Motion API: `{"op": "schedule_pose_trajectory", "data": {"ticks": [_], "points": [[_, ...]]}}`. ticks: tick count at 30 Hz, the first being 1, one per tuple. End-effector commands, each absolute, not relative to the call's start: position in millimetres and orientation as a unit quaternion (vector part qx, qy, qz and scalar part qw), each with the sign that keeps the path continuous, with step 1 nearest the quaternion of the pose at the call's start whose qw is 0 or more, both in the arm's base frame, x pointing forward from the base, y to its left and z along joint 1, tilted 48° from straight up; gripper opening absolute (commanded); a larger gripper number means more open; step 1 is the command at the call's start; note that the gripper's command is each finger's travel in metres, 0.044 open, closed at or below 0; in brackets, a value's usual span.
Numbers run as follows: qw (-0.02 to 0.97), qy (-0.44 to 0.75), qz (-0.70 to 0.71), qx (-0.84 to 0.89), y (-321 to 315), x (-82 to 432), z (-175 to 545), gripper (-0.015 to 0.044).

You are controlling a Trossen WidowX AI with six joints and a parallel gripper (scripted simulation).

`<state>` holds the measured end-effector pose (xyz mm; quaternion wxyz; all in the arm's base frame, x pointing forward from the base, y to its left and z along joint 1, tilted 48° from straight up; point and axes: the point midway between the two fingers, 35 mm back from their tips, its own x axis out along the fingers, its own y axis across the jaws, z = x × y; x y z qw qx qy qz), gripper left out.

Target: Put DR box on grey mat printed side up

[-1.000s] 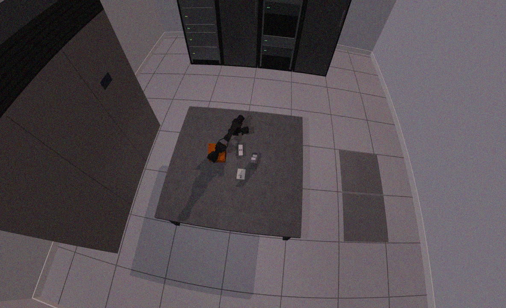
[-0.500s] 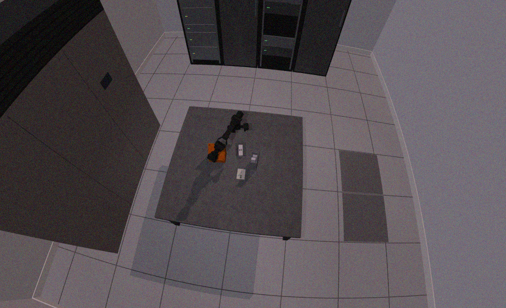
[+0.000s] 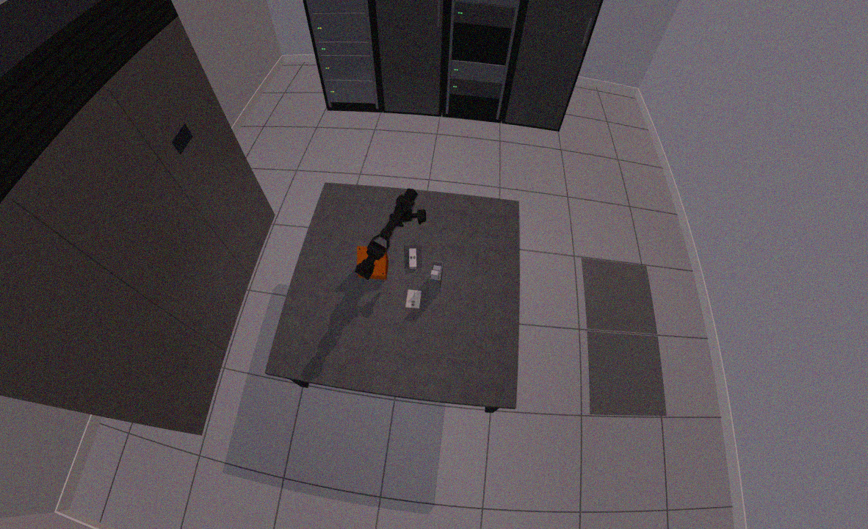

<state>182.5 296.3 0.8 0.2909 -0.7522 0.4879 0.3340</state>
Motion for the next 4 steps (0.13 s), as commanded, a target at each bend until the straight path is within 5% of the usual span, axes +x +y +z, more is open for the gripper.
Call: {"op": "schedule_pose_trajectory", "data": {"ticks": [1, 4], "points": [[0.292, 0.49, 0.334, -0.75, 296.8, 181.8, 0.5, 0.044], [0.292, 0.49, 0.334, -0.75, 296.8, 181.8, 0.5, 0.044]]}}
